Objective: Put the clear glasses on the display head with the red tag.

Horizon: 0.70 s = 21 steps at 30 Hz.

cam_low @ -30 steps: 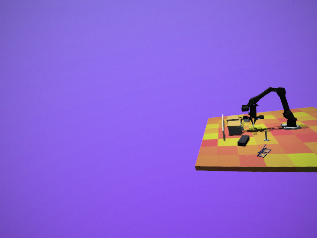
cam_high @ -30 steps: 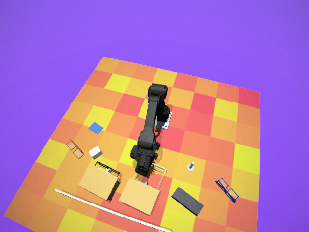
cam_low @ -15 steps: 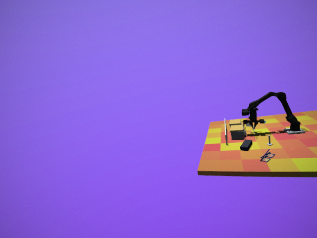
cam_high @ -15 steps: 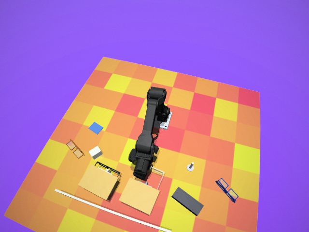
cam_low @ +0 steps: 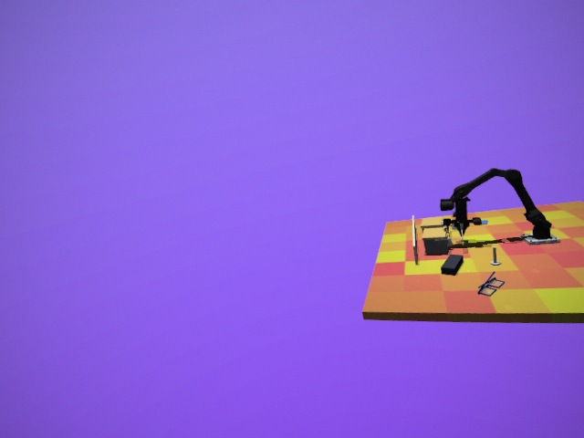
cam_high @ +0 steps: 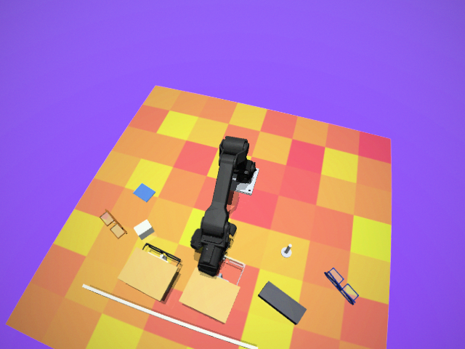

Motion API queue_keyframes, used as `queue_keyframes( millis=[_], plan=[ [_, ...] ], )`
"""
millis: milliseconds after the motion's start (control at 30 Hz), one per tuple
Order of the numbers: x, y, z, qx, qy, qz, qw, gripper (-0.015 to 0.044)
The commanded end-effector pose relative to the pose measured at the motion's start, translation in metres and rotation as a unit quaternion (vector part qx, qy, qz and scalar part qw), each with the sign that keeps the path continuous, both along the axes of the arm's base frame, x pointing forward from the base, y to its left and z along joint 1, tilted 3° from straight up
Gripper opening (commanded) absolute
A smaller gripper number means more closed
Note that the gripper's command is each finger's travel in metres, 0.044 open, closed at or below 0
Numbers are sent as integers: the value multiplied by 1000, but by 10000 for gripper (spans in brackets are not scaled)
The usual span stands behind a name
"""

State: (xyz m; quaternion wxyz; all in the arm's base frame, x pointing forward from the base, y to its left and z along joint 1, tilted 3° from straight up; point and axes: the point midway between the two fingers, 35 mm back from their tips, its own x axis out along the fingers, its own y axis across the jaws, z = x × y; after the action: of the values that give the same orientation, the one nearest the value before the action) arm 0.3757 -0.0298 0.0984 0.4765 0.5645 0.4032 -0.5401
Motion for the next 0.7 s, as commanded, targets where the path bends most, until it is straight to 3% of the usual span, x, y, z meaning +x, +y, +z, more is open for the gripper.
queue_keyframes(
  millis=[0,667],
  plan=[
    [7,-1,2,1,-3,2,1000,0],
    [33,-7,3,1,-4,2,1000,0]
  ],
)
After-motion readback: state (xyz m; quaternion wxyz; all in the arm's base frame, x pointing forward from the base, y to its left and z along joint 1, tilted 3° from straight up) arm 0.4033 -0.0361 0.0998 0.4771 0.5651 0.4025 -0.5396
